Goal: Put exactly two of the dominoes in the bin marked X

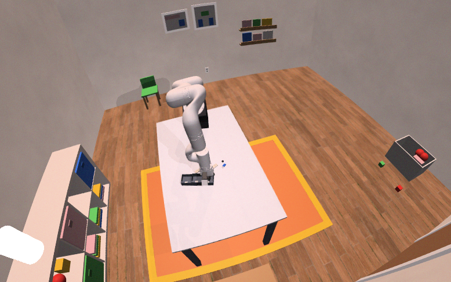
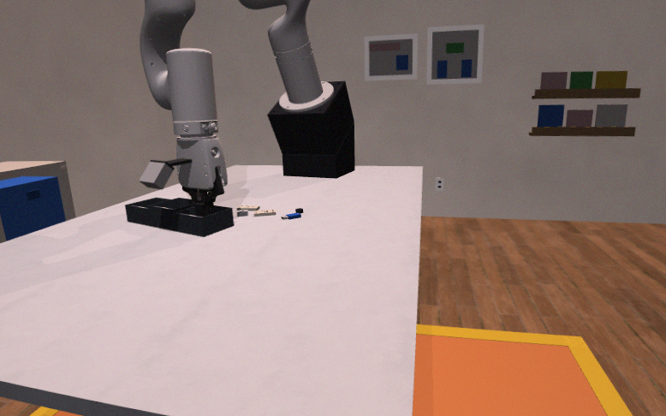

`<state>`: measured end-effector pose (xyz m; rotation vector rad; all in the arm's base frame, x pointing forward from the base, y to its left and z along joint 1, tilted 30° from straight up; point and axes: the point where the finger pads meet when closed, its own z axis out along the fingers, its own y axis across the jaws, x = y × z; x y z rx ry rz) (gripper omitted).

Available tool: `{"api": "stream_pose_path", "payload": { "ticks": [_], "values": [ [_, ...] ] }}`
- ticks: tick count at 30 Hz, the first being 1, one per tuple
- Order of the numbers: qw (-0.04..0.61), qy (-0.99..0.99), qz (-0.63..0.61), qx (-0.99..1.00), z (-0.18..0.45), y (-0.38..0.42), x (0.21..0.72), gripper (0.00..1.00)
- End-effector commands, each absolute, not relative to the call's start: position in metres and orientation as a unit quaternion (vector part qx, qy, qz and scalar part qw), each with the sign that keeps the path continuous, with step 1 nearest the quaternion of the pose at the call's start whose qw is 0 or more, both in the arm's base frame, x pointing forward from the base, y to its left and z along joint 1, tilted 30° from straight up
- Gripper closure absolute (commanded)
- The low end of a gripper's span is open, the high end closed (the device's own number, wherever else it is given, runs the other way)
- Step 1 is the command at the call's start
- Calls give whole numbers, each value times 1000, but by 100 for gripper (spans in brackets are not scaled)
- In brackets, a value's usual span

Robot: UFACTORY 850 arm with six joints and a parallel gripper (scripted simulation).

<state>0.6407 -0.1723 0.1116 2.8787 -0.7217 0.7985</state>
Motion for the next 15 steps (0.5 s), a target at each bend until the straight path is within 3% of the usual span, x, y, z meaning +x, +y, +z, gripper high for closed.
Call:
{"api": "stream_pose_path", "payload": {
  "ticks": [1,15],
  "values": [
    [34,-235,260,936,112,-172,641,93],
    [34,-235,260,936,117,-171,639,93]
  ]
}}
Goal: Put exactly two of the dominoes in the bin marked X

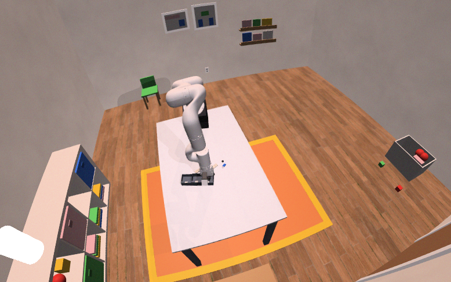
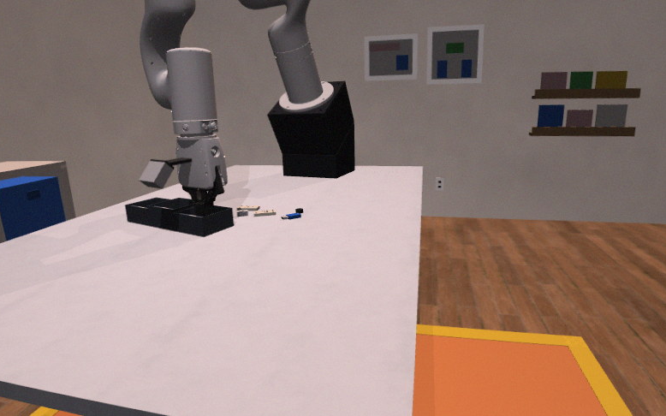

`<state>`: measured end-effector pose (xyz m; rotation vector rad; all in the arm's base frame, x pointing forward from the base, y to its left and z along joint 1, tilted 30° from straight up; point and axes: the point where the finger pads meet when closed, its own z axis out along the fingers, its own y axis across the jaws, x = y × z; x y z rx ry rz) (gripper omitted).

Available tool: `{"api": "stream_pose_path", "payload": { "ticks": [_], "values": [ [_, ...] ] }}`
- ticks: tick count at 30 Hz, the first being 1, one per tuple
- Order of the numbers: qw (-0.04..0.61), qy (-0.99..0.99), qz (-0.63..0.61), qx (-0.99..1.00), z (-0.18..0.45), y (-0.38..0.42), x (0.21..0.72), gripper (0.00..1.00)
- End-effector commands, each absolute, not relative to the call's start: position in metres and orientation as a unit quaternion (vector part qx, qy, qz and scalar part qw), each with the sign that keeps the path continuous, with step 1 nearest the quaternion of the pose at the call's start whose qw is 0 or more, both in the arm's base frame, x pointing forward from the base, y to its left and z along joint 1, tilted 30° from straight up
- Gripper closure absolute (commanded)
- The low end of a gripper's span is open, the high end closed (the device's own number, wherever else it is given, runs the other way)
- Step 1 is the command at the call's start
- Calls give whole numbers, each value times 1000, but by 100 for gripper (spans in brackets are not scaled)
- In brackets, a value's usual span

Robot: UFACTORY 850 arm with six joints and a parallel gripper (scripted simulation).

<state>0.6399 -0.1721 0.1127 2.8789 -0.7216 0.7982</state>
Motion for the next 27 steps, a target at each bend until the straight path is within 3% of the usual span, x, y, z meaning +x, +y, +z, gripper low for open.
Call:
{"api": "stream_pose_path", "payload": {
  "ticks": [1,27],
  "values": [
    [34,-235,260,936,118,-171,638,93],
    [34,-235,260,936,162,-162,614,93]
  ]
}}
